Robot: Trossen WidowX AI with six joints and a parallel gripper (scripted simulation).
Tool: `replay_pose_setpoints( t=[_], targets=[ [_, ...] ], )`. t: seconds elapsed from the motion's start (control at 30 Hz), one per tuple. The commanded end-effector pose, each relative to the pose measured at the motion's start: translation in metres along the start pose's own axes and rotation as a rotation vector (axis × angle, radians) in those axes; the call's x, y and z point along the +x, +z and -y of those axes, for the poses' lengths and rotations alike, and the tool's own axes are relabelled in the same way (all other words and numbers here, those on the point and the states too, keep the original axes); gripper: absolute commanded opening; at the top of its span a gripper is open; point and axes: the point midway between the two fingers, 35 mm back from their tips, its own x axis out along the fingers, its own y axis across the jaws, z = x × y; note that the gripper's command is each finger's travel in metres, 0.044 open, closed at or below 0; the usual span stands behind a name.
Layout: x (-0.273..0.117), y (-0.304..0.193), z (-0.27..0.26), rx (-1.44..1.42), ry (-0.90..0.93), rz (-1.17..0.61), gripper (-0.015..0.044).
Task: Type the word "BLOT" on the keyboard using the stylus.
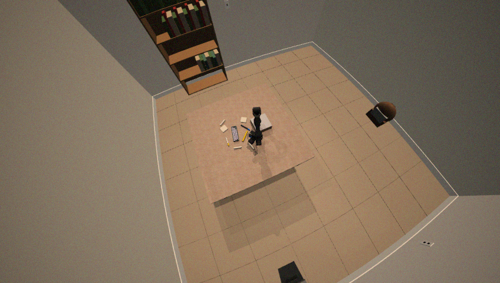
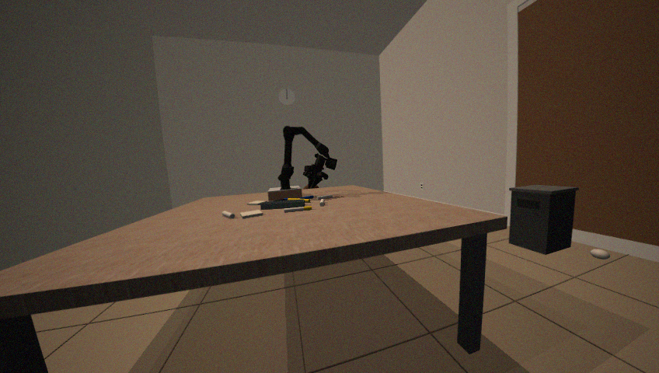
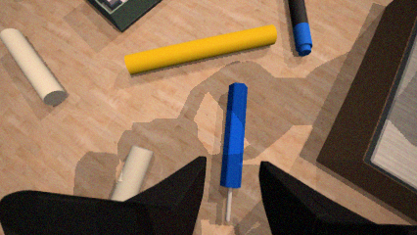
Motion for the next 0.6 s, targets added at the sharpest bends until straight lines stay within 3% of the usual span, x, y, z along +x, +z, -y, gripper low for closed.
replay_pose_setpoints(
  t=[0.0, 0.57],
  targets=[
    [0.0001, -0.0012, 0.0061, 0.046, 0.019, 0.032, 0.015],
    [0.0095, -0.0056, 0.0064, 0.046, 0.019, 0.032, 0.015]
  ],
)
